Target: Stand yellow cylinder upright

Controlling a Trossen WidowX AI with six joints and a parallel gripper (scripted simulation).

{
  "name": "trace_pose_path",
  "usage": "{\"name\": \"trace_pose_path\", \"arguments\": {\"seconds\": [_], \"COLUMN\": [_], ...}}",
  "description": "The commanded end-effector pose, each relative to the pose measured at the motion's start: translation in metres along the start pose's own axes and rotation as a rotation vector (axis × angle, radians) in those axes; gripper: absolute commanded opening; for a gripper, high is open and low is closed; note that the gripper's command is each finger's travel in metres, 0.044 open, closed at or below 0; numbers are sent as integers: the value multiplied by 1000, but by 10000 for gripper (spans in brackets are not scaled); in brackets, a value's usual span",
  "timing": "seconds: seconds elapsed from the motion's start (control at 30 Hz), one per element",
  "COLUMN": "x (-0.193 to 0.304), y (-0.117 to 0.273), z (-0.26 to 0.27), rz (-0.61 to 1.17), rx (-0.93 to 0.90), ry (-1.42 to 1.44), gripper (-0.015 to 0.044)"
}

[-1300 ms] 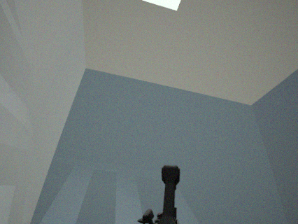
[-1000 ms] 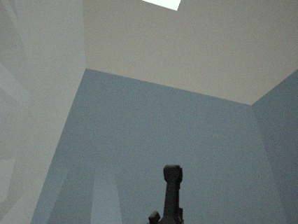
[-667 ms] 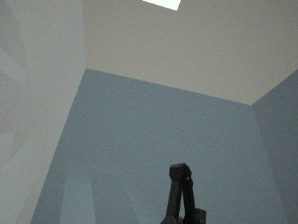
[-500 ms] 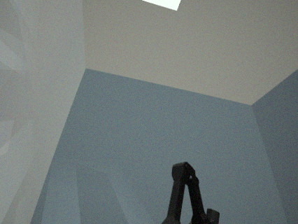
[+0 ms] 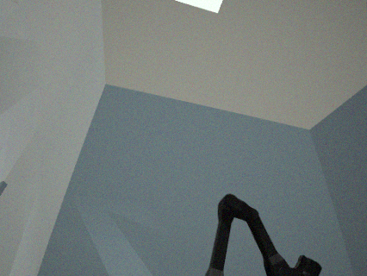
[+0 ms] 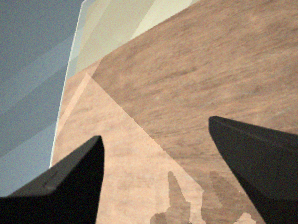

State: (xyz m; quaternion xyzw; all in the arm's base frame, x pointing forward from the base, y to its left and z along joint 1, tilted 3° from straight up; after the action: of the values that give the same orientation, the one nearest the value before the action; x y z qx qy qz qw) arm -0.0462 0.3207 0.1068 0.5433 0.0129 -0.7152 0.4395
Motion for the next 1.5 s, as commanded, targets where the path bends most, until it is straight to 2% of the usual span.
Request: {"name": "trace_pose_path", "arguments": {"seconds": [0.0, 0.37, 0.7, 1.1, 1.47], "x": [-4, 21, 73, 154, 221], "y": [33, 150, 268, 389, 453], "z": [-43, -131, -155, -111, -17], "rz": [-10, 24, 103, 212, 270], "rx": [178, 613, 923, 1149, 1192], "ry": [-53, -265, -521, -901, -1290], "gripper": [309, 309, 309, 309, 309]}}
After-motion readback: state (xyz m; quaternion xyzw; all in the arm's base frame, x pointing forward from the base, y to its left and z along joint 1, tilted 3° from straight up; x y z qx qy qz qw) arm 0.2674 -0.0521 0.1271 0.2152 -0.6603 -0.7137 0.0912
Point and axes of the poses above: the point midway between the two fingers, 35 mm back from their tips, its own y axis back along the fingers, its own z axis across the jaws, x = y × z, the point moved 9 cm from there along y, back along the fingers, and after that the axes turned 13 degrees about y, right-handed, at the moved point
